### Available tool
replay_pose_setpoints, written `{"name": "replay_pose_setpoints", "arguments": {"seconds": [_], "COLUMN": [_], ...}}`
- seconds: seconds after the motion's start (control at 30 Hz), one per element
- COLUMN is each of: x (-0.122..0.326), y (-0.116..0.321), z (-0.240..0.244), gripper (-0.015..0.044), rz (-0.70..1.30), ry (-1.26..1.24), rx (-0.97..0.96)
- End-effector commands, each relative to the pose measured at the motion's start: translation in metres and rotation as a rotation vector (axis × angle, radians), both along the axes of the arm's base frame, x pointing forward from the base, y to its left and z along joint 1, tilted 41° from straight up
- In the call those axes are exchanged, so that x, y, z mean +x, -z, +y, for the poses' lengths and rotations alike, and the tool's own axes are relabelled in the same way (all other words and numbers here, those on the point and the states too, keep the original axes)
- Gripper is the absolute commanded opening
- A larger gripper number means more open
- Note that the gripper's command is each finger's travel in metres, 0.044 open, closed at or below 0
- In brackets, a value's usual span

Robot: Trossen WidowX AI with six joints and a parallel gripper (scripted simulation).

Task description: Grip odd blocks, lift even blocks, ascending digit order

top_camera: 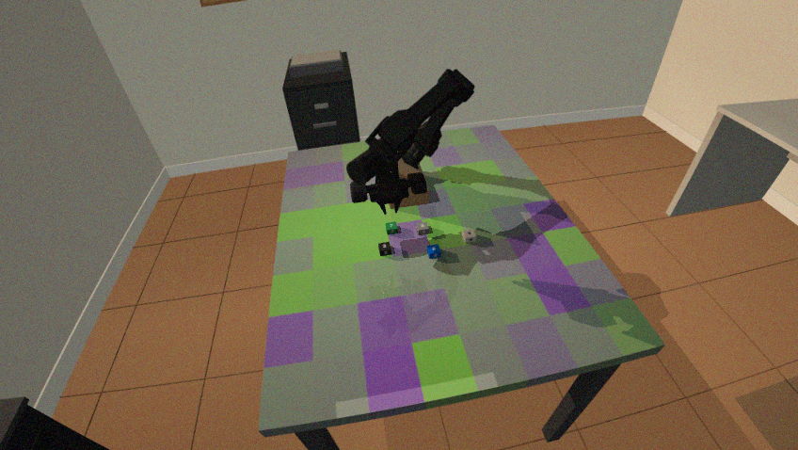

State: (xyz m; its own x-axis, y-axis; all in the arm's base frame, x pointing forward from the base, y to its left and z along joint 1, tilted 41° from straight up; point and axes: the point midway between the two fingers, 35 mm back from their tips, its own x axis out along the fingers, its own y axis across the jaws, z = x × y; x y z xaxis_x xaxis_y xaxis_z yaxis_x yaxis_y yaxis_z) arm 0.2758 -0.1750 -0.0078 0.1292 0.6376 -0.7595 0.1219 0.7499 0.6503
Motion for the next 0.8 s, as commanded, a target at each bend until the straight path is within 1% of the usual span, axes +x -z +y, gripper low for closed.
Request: {"name": "replay_pose_setpoints", "arguments": {"seconds": [0.0,0.17,0.4,0.47,0.6,0.73,0.77], "x": [-0.012,-0.034,-0.035,-0.033,-0.025,-0.024,-0.024], "y": [-0.032,-0.055,-0.056,-0.047,-0.002,0.005,0.005], "z": [0.037,0.077,0.079,0.085,0.124,0.131,0.131], "gripper": [0.012,0.012,0.012,0.0173,0.0277,0.0382,0.04], "rz": [-0.009,-0.007,-0.007,-0.007,-0.009,-0.009,-0.009], "ry": [-0.005,-0.005,-0.005,-0.005,-0.005,-0.005,-0.005], "rx": [-0.002,0.002,0.002,0.001,0.003,0.005,0.005]}}
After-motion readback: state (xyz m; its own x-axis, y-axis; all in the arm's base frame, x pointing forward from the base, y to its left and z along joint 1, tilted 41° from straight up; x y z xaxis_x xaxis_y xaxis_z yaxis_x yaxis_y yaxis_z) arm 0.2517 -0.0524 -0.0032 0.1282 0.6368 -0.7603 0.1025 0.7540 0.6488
